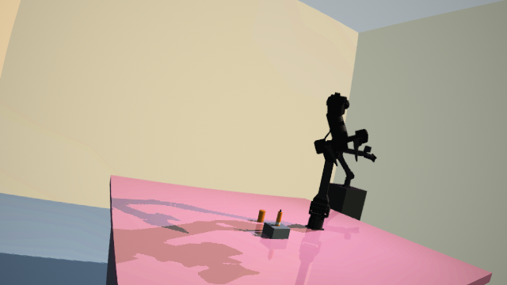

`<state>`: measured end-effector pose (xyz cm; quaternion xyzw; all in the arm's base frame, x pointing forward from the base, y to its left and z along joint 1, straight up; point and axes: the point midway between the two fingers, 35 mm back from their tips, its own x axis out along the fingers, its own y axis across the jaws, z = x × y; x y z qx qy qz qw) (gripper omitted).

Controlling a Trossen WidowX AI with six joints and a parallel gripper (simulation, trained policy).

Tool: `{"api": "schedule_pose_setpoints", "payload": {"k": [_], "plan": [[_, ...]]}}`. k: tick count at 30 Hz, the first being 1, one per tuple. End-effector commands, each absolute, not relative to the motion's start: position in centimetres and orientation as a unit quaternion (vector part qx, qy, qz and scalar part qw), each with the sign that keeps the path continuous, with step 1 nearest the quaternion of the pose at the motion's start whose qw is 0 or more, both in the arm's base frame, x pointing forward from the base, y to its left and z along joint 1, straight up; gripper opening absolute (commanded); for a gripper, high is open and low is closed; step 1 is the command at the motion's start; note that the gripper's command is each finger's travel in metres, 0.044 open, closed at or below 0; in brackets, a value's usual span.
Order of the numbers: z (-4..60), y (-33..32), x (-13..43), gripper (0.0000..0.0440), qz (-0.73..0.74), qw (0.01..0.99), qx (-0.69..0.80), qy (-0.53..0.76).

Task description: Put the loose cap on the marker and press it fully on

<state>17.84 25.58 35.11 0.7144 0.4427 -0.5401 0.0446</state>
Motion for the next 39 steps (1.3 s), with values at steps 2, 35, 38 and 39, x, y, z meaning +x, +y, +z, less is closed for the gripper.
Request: {"api": "schedule_pose_setpoints", "payload": {"k": [2, 35, 38, 39], "plan": [[34.9, 24.7, 18.9, 0.0319, -0.54, 0.04, 0.72, 0.434], [33.3, 17.4, 25.7, 0.032, -0.548, -0.008, 0.768, 0.333], [33.1, 16.7, 26.2, 0.032, -0.55, -0.015, 0.771, 0.321], [33.0, 16.4, 26.3, 0.032, -0.55, -0.017, 0.772, 0.317]]}}
